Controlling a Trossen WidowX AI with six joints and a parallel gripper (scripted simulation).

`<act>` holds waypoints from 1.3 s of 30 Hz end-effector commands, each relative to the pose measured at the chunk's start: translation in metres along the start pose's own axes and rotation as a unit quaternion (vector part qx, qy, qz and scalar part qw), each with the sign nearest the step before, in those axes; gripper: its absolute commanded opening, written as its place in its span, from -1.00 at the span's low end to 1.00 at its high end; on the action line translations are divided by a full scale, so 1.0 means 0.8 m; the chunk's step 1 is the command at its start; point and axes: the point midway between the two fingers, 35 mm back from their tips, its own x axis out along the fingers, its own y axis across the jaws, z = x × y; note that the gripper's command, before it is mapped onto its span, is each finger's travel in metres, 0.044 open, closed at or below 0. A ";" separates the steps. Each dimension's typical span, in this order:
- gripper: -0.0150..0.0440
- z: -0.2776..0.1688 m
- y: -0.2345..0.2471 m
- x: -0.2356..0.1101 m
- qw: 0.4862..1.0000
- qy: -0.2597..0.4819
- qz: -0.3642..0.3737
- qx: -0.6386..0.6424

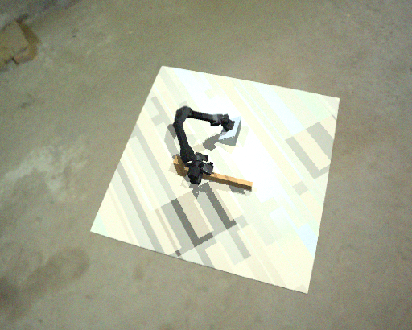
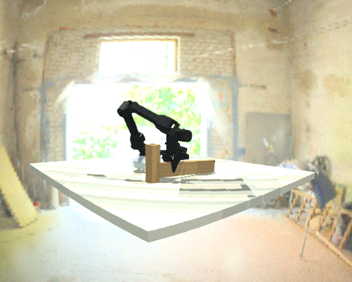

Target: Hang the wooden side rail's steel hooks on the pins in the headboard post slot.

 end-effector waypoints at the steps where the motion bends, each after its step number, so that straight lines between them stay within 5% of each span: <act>1: -0.49 -0.001 -0.001 0.000 1.000 0.003 -0.002 -0.001; 39: -0.49 -0.001 -0.001 0.008 1.000 0.003 -0.002 -0.001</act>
